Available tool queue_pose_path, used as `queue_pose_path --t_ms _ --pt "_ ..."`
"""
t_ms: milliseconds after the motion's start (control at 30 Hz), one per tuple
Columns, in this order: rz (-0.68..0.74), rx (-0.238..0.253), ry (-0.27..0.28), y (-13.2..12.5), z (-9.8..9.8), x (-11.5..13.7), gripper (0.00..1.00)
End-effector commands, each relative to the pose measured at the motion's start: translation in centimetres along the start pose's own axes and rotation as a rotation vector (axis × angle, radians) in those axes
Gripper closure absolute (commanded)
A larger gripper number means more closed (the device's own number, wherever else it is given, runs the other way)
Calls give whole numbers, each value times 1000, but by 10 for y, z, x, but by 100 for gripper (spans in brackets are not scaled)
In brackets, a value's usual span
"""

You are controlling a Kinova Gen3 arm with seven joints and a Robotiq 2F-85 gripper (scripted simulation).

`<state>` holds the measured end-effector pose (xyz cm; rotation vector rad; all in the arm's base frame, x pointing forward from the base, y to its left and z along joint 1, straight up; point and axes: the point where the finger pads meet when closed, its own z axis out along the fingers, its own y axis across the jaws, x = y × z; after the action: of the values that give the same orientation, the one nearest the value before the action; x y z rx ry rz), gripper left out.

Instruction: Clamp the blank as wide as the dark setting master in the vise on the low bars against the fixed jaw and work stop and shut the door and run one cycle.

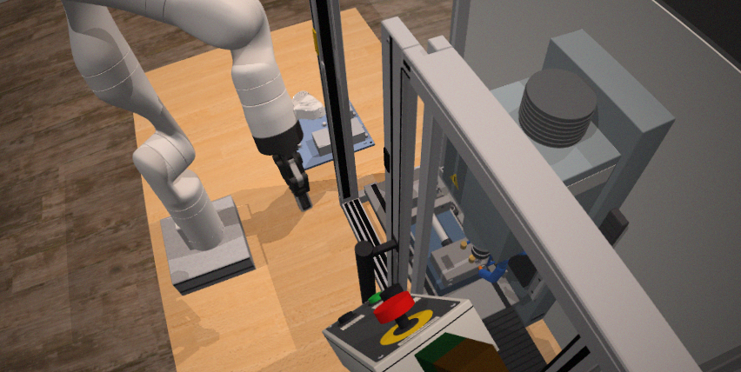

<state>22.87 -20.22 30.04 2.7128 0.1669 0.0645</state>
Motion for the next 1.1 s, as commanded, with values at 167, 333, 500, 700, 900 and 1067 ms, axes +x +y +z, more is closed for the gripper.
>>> queue_pose_path --t_ms 167,333,500,700,900,1067 --pt "-37 -227 27 39 -33 2 90" --pt "-37 -227 27 39 -33 2 90" --pt "-37 -227 27 39 -33 2 90" --pt "-68 -398 45 67 -57 3 90" --pt "-75 -443 50 75 -64 3 90" --pt "-75 -443 50 75 -64 3 90"
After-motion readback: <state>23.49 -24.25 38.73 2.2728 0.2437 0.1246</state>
